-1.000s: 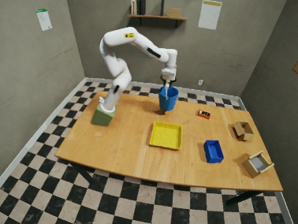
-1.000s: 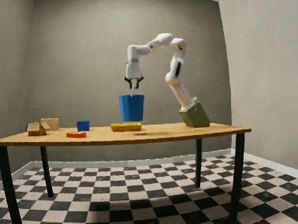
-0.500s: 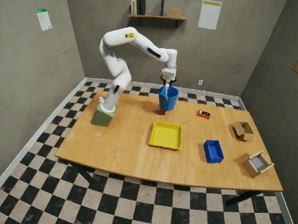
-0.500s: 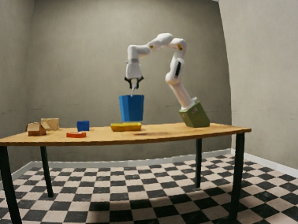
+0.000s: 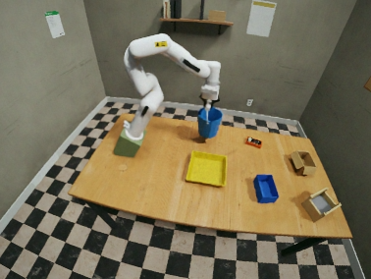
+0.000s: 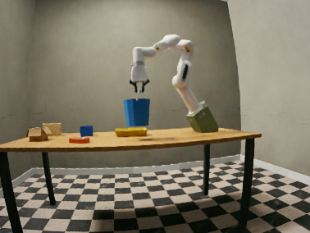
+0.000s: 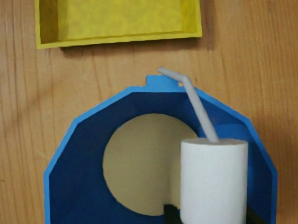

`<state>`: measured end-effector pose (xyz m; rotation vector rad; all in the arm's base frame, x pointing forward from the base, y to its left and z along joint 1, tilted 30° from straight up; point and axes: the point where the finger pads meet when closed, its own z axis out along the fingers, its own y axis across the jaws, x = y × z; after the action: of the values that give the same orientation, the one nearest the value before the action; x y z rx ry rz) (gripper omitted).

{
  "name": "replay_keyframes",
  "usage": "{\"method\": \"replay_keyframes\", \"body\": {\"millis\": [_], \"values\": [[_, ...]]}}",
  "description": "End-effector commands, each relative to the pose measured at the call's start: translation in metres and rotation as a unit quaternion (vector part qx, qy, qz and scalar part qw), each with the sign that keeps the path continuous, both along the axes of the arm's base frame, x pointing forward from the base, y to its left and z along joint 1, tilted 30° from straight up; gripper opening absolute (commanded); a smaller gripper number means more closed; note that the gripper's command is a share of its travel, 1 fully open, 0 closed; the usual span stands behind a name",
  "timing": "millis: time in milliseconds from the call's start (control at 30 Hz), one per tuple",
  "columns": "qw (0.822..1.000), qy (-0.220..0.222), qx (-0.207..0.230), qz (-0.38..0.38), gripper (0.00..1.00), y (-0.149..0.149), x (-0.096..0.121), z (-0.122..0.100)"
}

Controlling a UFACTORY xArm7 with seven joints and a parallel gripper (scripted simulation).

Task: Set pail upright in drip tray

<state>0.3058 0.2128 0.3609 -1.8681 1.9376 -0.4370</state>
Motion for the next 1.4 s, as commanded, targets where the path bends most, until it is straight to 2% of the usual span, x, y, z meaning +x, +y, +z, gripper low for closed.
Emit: {"method": "replay_keyframes", "body": {"millis": [0,1367], "values": [[1.0,-0.002,0.001,0.001,0.0,0.001,0.0,0.002],[1.0,-0.002,0.001,0.001,0.0,-0.013,0.002,0.002]]}}
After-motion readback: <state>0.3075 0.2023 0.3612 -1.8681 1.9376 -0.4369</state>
